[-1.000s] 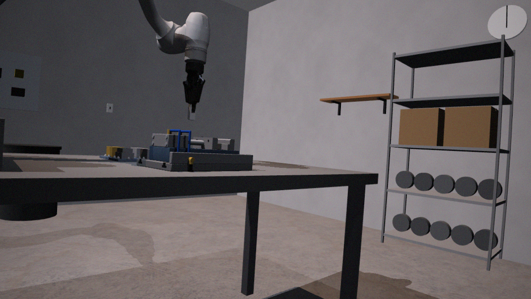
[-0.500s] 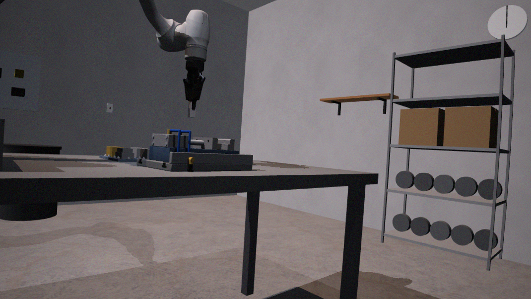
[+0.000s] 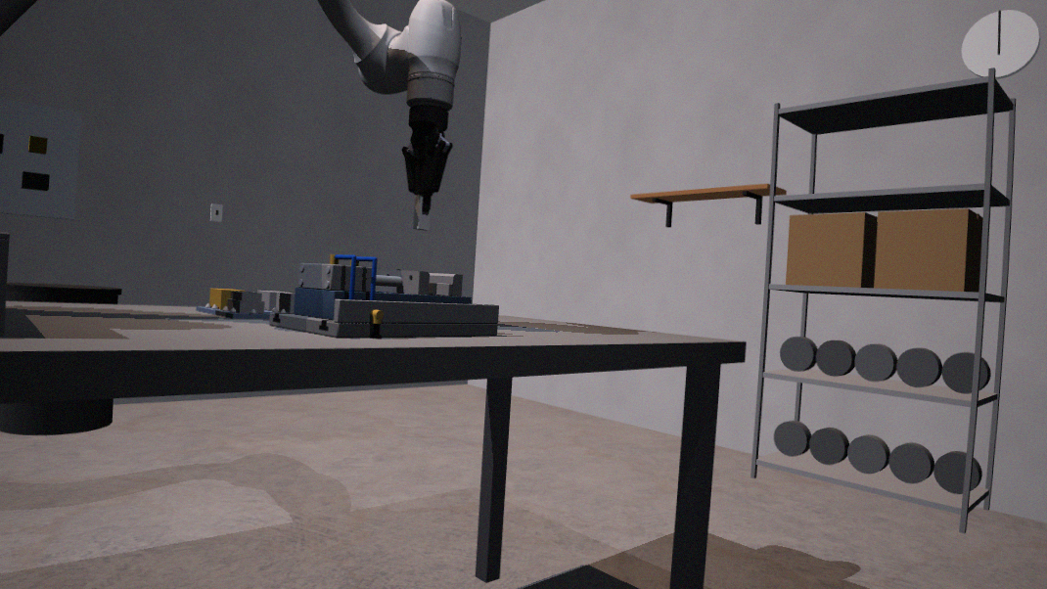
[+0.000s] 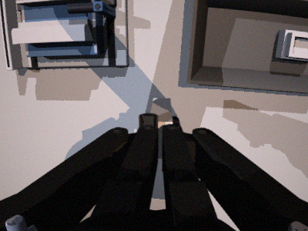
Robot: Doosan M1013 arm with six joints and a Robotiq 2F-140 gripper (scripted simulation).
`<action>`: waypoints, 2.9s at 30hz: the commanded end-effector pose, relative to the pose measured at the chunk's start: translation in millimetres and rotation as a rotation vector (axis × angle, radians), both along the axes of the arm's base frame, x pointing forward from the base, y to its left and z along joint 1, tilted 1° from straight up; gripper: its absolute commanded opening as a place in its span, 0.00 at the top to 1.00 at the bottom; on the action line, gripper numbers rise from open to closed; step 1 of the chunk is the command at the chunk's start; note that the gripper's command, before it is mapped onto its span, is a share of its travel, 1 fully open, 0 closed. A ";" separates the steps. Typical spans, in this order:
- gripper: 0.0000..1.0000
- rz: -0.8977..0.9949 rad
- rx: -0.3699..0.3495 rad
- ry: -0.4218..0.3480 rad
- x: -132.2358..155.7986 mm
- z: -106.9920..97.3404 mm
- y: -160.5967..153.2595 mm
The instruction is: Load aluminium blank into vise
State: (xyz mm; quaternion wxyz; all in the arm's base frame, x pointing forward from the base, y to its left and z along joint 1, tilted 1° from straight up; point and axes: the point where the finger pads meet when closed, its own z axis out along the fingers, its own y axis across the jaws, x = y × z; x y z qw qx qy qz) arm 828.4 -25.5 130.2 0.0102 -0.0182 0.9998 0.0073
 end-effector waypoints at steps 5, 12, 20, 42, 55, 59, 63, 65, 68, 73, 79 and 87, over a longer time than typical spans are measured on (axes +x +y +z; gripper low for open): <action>1.00 0.000 0.000 0.000 -15.8 -1.5 -91.2; 1.00 0.000 0.000 0.000 -32.0 -2.6 -150.9; 1.00 0.000 0.000 0.000 -32.3 -2.6 -151.7; 1.00 0.000 0.000 0.000 -32.3 -2.6 -151.7; 1.00 0.295 -0.006 -0.005 -69.0 3.2 -85.9; 1.00 0.460 -0.009 -0.007 -92.7 5.3 -51.5; 1.00 0.613 -0.012 -0.009 -116.5 6.4 -21.3; 1.00 0.707 -0.014 -0.011 -132.0 6.6 -3.7; 1.00 0.849 -0.017 -0.013 -156.4 6.5 21.5; 1.00 1.085 -0.022 -0.016 -199.6 4.7 59.6; 1.00 1.304 -0.026 -0.020 -242.4 1.3 90.6; 0.60 1.513 -0.030 -0.023 -284.9 -3.6 116.0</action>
